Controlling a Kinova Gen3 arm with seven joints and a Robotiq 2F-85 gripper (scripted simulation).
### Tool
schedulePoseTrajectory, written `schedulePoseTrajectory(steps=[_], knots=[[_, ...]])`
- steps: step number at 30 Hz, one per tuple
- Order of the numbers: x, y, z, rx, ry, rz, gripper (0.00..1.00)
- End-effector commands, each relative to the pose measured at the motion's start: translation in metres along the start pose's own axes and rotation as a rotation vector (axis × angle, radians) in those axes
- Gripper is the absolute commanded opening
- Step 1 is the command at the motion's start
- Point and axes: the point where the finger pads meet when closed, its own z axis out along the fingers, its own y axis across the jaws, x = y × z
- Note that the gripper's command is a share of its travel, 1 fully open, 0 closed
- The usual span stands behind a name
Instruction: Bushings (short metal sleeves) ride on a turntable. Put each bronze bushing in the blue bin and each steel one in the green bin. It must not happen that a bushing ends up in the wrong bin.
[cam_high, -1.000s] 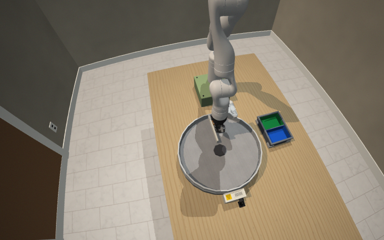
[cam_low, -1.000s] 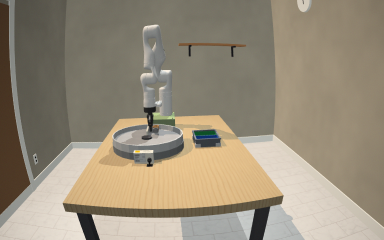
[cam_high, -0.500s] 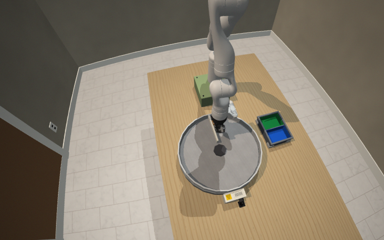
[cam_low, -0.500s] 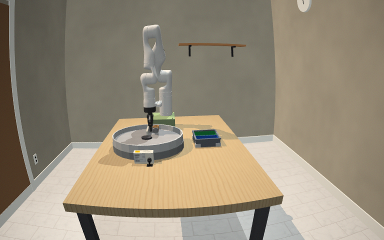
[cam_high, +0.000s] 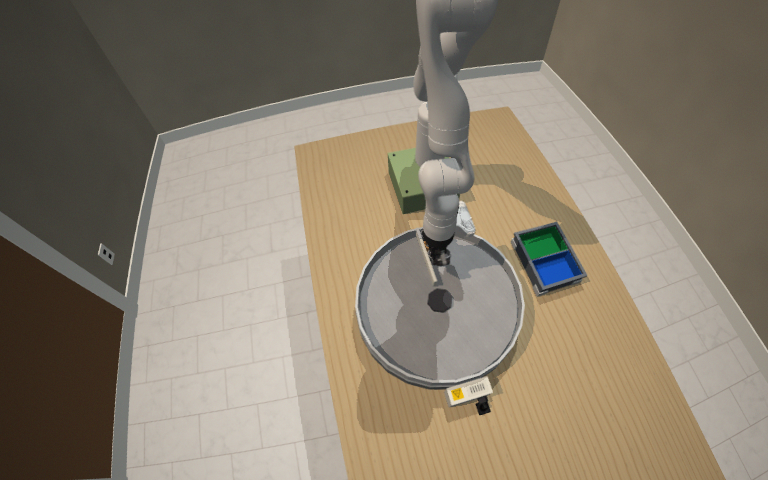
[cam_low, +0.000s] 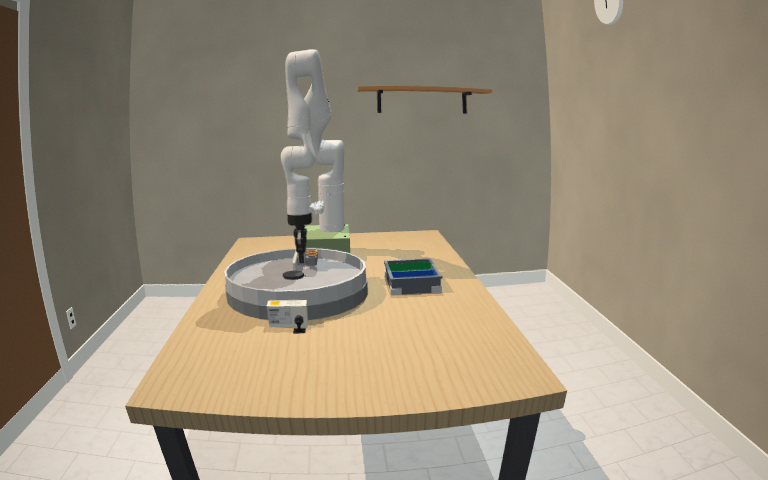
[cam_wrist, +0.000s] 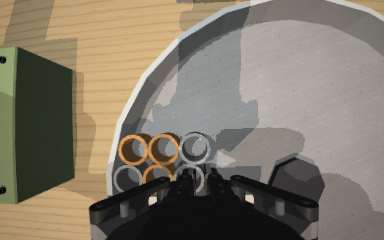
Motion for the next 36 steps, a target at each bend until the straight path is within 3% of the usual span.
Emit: schedulePoseTrajectory(steps=[1, 36], knots=[[-0.0001, 0.0004, -0.0004, -0.001, 0.000, 0.000, 0.00], [-0.0001, 0.0004, -0.0093, 0.000, 0.000, 0.000, 0.00]])
